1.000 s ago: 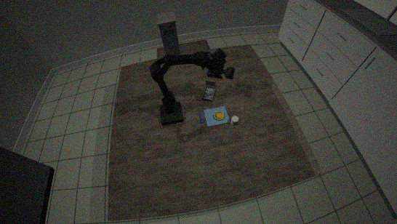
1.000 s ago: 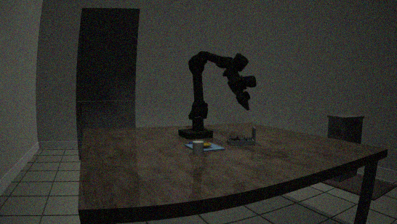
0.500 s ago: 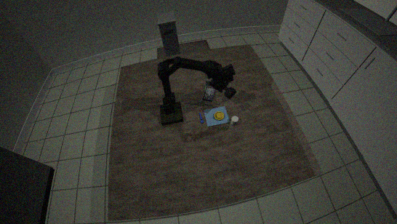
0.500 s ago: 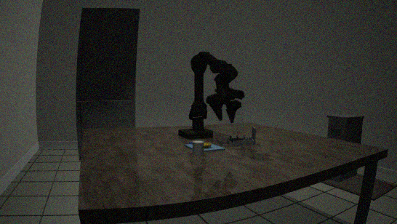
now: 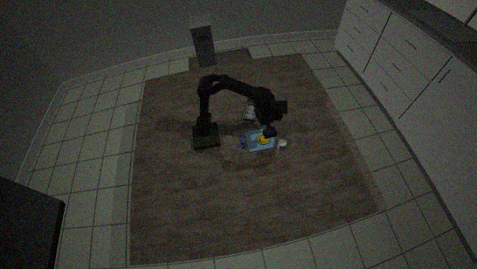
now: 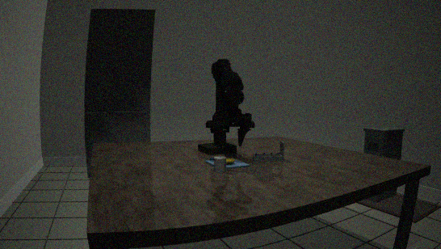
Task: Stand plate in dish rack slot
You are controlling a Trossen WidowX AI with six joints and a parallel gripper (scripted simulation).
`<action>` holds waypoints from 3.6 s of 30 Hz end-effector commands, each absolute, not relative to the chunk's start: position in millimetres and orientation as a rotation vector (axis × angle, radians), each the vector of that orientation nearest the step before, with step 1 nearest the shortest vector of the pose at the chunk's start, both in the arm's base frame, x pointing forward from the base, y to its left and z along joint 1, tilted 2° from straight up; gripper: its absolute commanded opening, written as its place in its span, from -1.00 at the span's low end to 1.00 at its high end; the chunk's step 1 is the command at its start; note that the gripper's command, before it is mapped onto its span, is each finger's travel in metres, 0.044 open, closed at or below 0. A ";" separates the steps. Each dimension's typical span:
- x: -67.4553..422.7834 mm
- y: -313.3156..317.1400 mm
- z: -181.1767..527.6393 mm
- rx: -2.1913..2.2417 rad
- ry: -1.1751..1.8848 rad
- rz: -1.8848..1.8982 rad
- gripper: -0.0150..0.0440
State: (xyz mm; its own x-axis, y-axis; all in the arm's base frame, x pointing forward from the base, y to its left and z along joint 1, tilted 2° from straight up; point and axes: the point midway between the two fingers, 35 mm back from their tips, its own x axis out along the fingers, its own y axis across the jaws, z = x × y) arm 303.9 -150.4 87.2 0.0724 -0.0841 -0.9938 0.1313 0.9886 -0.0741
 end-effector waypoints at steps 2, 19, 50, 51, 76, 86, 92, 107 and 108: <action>294.2 -160.1 79.6 0.127 1.535 -0.203 0.86; 295.1 -162.3 59.6 0.127 1.535 -0.203 0.86; 294.8 -164.9 21.0 0.127 1.535 -0.203 0.77; 294.8 -164.9 21.0 0.127 1.535 -0.203 0.75; 300.6 -166.8 45.0 0.128 1.524 -0.201 -0.30; 306.7 -166.7 92.0 0.126 1.519 -0.197 -0.49; 307.9 -166.6 117.5 0.124 1.518 -0.195 -0.49; 307.5 -164.8 170.5 0.125 1.527 -0.199 -0.49; 307.2 -164.5 173.8 0.125 1.528 -0.200 -0.49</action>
State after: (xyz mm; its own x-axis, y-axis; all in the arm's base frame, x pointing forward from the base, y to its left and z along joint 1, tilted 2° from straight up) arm 306.8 -164.7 161.3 0.0278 -0.0474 -0.9985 0.2019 0.9786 -0.0408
